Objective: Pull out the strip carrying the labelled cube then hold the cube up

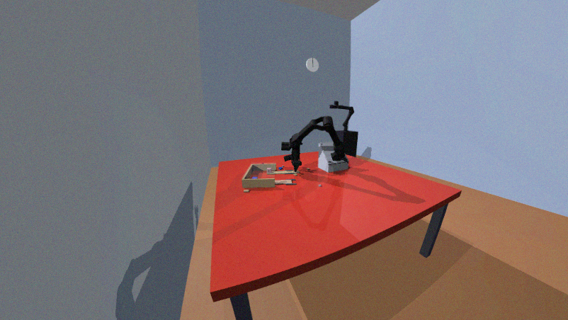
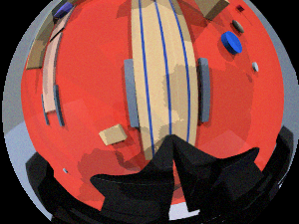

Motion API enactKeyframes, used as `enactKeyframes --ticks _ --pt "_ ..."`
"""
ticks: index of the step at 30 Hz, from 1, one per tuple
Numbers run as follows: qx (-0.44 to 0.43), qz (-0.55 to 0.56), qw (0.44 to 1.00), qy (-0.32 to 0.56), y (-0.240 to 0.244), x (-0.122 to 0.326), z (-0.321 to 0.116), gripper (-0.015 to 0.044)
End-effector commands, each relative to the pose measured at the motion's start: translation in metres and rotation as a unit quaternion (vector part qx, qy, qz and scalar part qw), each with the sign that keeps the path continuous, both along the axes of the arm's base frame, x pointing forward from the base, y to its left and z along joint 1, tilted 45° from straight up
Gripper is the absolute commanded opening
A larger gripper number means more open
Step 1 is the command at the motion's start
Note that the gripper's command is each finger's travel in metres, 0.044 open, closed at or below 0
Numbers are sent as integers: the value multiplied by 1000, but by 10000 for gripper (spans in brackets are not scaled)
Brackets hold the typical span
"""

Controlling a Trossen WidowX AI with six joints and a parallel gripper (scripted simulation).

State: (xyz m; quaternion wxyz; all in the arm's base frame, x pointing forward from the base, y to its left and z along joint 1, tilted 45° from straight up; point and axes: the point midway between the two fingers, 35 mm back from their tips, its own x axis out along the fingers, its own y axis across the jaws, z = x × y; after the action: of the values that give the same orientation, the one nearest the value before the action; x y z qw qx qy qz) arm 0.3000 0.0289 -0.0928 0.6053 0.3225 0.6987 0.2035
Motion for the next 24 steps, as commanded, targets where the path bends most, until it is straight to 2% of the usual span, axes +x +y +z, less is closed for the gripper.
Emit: enactKeyframes --ticks 1,24 --pt "1 7 1000 9 4 -12 -2 0" --pt "1 7 1000 9 8 -47 6 0"
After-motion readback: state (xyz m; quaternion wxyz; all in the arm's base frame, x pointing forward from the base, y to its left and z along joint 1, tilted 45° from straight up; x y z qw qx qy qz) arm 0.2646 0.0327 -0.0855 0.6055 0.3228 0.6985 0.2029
